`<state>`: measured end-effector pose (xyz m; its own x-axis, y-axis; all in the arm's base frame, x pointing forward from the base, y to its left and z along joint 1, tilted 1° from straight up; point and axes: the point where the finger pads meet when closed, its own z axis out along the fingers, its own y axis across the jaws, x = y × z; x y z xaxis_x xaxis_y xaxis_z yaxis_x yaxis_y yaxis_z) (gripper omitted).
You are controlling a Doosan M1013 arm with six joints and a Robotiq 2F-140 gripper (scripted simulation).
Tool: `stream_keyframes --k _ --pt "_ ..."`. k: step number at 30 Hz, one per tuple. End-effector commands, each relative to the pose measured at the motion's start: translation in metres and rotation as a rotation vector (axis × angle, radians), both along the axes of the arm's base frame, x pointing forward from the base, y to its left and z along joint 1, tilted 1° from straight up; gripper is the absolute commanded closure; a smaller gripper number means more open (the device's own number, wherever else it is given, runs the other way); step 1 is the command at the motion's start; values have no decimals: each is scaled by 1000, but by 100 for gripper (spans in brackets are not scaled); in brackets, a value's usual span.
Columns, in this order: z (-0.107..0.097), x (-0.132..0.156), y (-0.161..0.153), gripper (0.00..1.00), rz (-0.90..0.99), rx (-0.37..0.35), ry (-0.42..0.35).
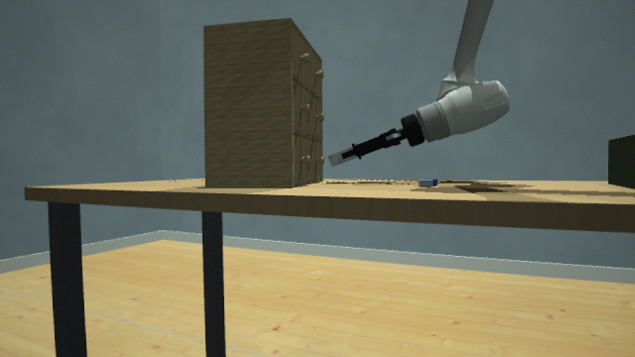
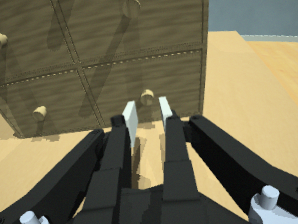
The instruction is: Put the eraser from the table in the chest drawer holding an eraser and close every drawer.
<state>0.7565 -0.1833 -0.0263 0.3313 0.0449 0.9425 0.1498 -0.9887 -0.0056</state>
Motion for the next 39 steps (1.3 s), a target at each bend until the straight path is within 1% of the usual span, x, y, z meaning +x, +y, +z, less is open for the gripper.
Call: stream_keyframes --k 1,19,39 --pt "0 5 1 80 0 0 0" --pt "0 29 4 80 0 0 0" --pt "0 30 4 80 0 0 0"
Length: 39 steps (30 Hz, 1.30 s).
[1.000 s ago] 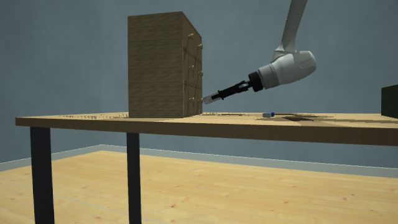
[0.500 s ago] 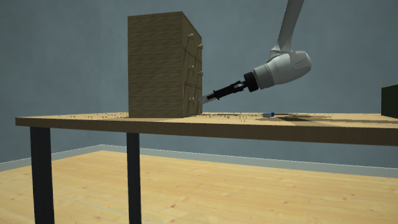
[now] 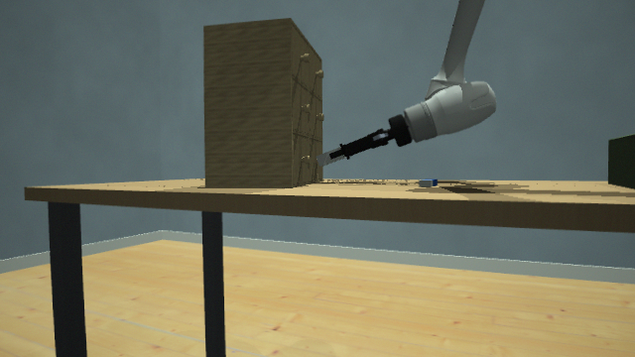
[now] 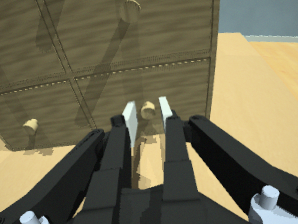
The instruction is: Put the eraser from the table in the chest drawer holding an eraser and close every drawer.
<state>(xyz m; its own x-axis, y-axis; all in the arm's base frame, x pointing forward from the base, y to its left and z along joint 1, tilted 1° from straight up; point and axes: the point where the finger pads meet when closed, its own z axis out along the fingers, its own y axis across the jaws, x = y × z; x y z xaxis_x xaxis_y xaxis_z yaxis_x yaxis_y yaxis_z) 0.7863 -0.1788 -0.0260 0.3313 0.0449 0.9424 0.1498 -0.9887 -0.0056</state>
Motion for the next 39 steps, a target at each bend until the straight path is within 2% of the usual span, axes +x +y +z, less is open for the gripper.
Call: stream_keyframes --k 1,8,9,39 --pt "0 0 0 80 0 0 0" --pt "0 0 0 80 0 0 0" --pt "0 0 0 92 0 0 0" --pt "0 -1 0 92 0 0 0"
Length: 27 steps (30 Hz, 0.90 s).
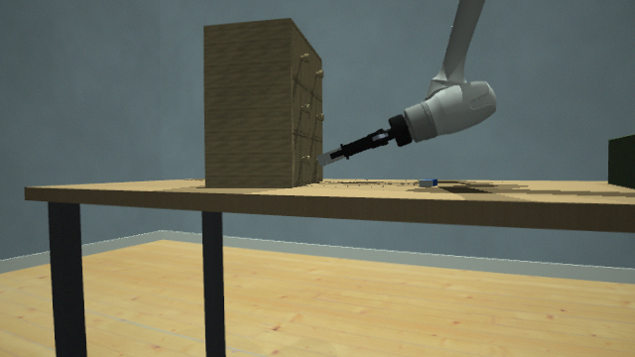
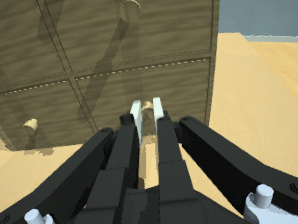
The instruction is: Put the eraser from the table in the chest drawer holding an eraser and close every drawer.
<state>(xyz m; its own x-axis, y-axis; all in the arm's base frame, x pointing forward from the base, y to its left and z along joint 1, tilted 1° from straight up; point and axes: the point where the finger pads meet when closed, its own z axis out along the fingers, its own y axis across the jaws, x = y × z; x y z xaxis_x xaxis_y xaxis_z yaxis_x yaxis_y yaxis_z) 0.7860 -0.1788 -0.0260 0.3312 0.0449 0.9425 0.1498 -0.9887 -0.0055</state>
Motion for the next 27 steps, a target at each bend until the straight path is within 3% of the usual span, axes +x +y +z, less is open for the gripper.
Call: stream_keyframes --k 1,27 --pt "0 -1 0 92 0 0 0" --pt "0 -22 -3 92 0 0 0"
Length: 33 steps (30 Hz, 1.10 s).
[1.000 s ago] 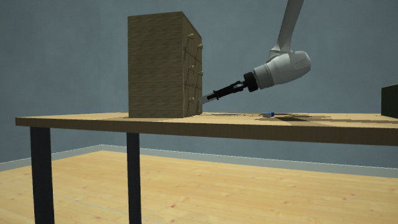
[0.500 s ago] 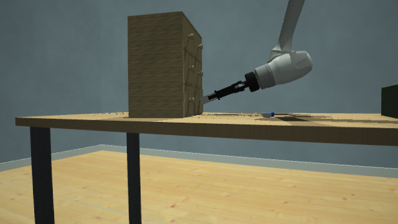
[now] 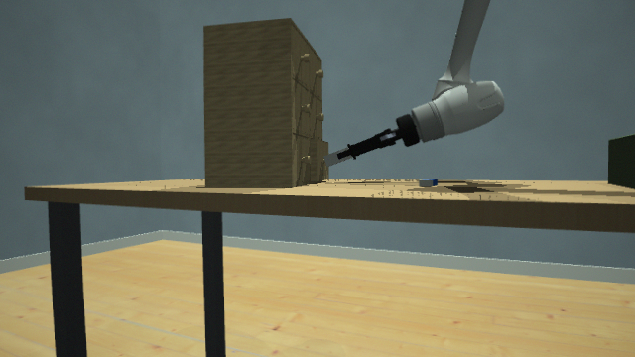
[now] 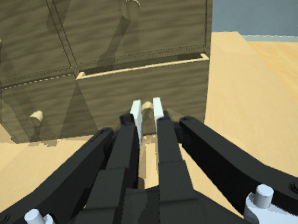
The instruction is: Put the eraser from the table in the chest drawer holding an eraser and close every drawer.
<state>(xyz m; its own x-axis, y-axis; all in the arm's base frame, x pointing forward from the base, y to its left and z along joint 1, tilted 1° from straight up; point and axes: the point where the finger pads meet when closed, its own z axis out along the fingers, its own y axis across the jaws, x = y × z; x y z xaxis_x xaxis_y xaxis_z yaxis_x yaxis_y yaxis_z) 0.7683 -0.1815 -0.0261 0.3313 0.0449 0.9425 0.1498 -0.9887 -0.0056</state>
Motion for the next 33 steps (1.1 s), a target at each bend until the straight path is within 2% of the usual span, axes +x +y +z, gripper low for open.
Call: stream_keyframes --k 1,33 --pt "0 -5 -1 92 0 0 0" --pt "0 -42 -6 92 0 0 0"
